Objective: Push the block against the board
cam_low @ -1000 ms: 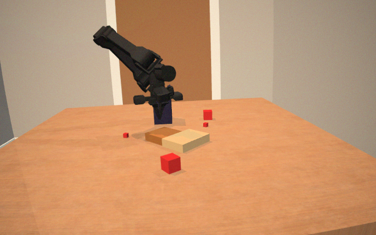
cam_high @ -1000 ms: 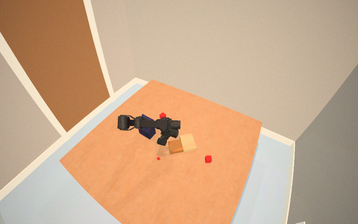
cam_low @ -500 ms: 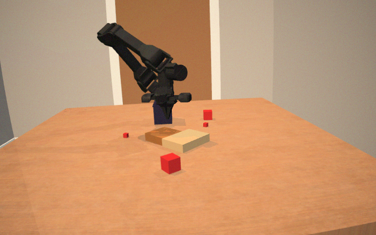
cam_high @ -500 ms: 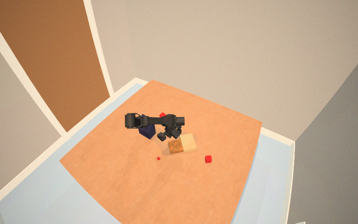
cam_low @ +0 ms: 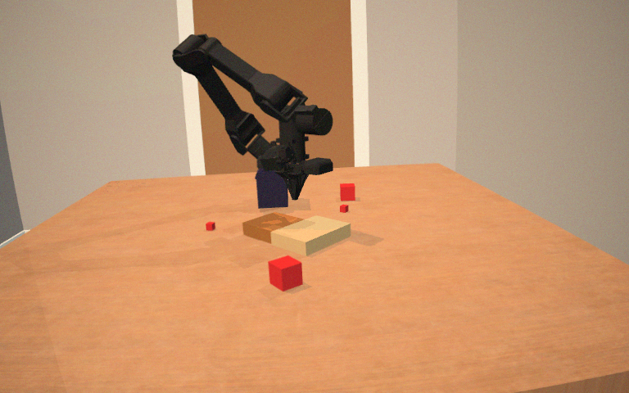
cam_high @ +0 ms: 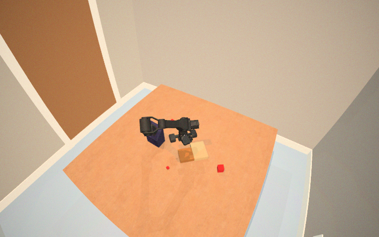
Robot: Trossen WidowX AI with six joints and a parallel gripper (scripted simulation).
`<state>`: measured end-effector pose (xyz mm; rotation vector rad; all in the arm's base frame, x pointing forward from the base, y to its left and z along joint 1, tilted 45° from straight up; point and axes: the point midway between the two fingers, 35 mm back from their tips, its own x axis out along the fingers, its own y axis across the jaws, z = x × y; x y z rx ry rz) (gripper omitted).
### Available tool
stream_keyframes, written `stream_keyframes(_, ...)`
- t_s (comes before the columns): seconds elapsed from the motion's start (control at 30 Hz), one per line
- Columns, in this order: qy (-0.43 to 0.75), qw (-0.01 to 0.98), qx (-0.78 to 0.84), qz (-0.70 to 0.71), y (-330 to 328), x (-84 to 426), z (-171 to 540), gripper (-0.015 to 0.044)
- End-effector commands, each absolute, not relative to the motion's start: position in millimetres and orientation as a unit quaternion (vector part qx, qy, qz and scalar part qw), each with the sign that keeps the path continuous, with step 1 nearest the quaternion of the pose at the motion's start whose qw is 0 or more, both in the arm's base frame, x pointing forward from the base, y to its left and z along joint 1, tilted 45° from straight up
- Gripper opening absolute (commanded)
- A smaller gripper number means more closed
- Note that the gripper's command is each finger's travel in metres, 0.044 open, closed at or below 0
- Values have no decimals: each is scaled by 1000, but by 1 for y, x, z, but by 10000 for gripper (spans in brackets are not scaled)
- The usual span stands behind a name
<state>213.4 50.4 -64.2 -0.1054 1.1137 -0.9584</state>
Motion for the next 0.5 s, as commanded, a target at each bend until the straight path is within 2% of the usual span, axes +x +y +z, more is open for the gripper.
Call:
stream_keyframes(0.0, 499, 741, -29, -448, 53, 215, -67, 0)
stream_keyframes(0.27, 492, 742, -22, -455, 17, 220, -105, 0)
stream_keyframes(0.47, 492, 742, -22, -455, 15, 220, -106, 0)
